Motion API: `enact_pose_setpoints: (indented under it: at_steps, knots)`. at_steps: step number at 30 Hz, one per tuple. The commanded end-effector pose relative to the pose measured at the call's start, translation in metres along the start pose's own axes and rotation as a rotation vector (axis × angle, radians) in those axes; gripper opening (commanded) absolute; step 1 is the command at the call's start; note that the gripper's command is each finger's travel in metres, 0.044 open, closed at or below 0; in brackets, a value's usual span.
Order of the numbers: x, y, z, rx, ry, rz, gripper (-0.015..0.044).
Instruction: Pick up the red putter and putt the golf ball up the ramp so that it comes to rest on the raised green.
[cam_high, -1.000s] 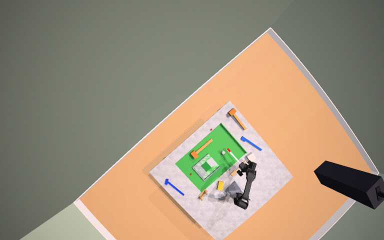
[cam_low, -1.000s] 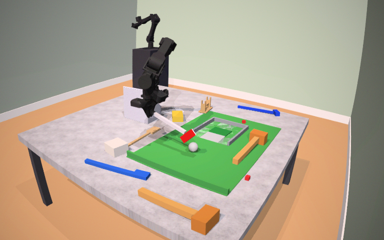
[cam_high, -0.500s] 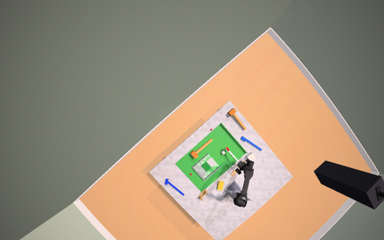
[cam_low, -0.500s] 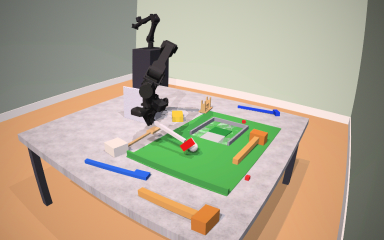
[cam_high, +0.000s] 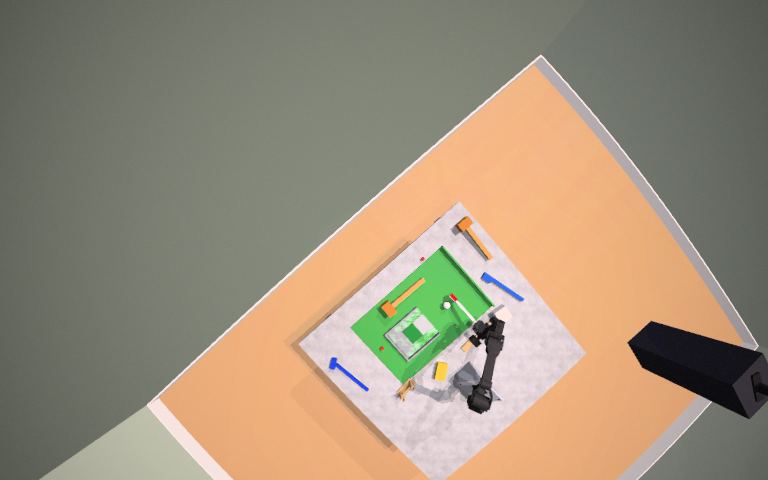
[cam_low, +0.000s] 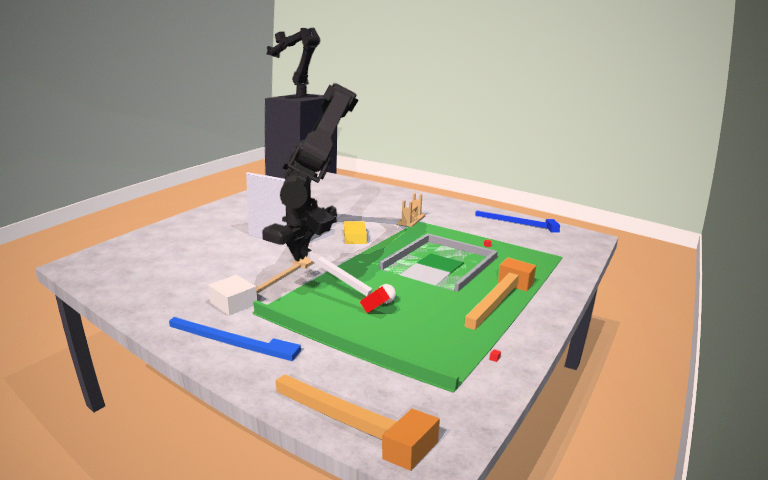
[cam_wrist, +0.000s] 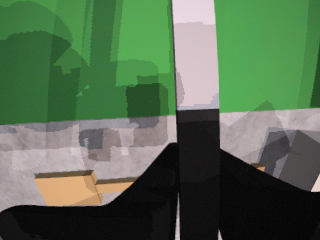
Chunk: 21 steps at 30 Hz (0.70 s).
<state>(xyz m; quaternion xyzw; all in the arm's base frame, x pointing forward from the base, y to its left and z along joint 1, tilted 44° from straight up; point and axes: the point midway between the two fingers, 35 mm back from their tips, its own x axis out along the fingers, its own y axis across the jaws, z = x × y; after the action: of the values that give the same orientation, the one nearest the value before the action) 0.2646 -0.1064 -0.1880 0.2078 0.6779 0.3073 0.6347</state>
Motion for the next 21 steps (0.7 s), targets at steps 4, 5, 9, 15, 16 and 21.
enact_pose_setpoints:
  at_steps: [4,5,9,15,16,21]
  knots:
    - [-0.001,0.000,0.000,0.000,0.000,0.000,0.0000]
    - [-0.001,0.000,0.000,0.000,0.000,0.000,0.0000]
    - [-0.001,-0.001,0.000,0.000,-0.001,0.000,0.0000]
    - [0.000,-0.016,0.000,0.002,-0.005,0.000,0.0000]
    - [0.001,-0.020,0.000,0.003,-0.006,0.000,0.0000]
    - [0.002,-0.030,0.000,0.004,-0.009,0.000,0.0000]
